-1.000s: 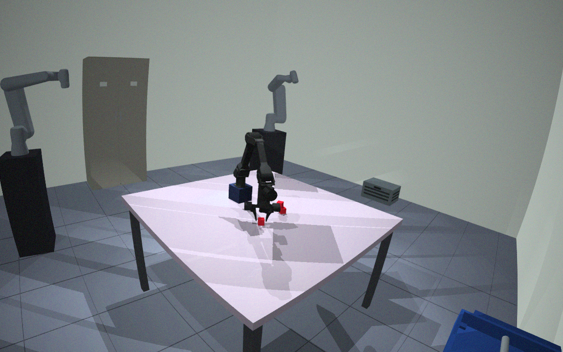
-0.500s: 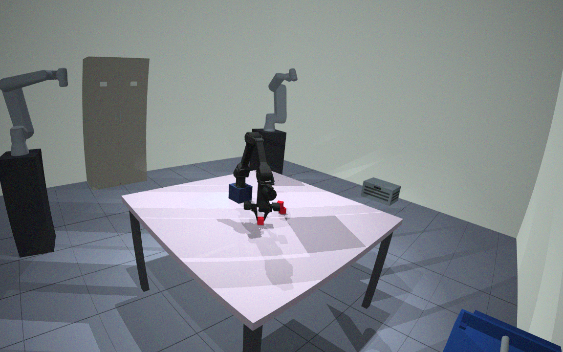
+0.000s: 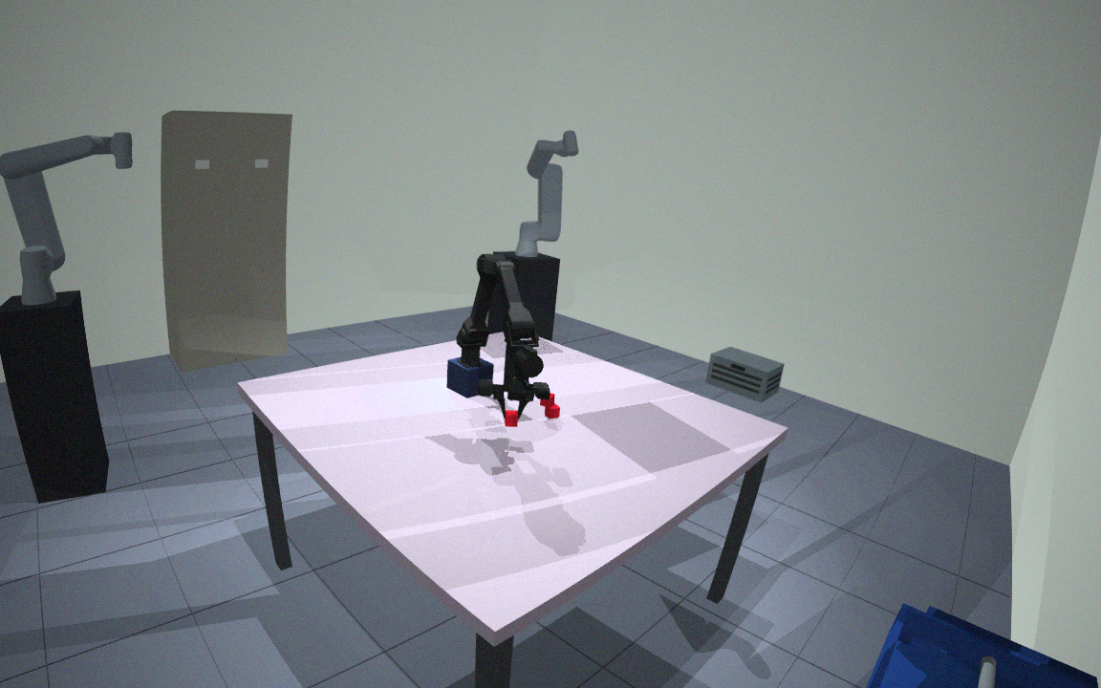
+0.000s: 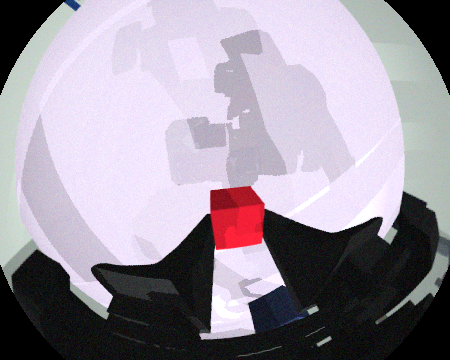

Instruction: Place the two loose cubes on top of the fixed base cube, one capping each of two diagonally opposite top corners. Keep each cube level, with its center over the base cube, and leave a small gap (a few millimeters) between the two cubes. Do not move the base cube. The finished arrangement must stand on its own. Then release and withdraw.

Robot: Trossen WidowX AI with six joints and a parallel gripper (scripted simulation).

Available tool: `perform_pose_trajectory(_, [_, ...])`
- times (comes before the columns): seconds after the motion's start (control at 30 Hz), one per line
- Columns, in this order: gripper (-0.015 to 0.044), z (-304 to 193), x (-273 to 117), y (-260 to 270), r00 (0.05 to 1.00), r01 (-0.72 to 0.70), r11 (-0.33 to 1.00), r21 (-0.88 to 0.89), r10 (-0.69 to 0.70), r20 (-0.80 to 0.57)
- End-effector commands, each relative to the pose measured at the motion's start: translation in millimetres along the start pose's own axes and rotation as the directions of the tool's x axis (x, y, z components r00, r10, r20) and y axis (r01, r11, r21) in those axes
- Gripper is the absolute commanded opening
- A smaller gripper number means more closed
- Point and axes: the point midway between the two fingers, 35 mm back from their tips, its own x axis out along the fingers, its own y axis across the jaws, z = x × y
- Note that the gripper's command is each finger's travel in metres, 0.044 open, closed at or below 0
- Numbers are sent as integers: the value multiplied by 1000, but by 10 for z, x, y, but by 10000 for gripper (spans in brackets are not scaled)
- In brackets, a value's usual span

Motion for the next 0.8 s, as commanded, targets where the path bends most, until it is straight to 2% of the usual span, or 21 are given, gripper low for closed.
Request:
perform_pose_trajectory(0.0, [105, 23, -167, 15, 1000, -5, 1000, 5, 4, 11])
perform_pose_trajectory(0.53, [105, -43, -623, 11, 1000, -4, 1000, 15, 4, 5])
perform_pose_trajectory(0.77, [105, -69, -639, 55, 1000, -4, 1000, -9, 5, 4])
